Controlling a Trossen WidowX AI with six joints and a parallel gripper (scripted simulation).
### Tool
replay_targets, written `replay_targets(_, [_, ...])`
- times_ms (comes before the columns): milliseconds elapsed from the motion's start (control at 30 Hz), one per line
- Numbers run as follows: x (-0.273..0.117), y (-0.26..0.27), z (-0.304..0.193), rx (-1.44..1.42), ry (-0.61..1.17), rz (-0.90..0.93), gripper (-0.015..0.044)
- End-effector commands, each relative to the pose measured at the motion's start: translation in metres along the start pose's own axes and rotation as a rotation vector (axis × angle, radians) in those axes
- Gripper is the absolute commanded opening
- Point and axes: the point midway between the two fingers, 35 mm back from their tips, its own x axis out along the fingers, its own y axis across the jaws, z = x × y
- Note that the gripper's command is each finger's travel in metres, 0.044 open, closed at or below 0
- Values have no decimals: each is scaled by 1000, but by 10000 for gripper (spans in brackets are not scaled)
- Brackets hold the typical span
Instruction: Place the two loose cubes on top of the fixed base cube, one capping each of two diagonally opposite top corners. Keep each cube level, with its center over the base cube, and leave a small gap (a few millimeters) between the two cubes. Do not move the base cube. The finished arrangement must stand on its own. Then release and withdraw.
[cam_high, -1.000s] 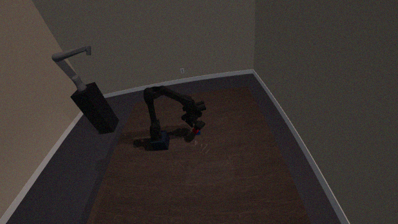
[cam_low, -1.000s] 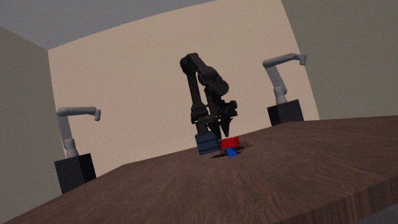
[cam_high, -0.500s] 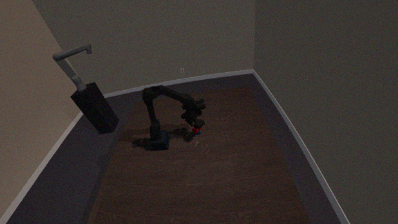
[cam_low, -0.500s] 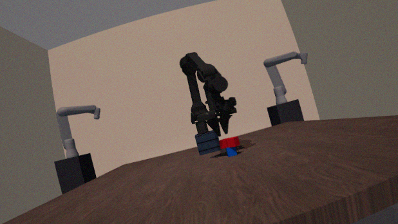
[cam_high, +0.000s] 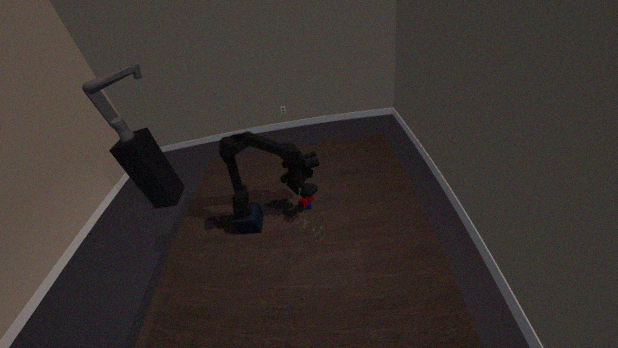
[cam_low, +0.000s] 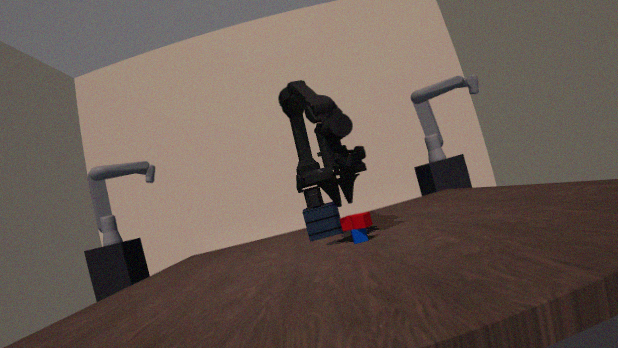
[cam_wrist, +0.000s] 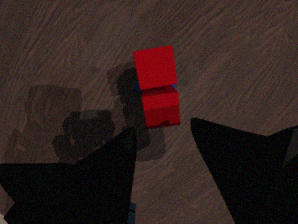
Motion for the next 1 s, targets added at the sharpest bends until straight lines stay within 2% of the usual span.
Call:
replay_targets(0, [-8,-2,3,2,-13,-8,205])
replay_targets(767, [-21,-2,3,2,-13,-8,205])
replay_targets(967, [-26,-1,1,0,-7,-4,362])
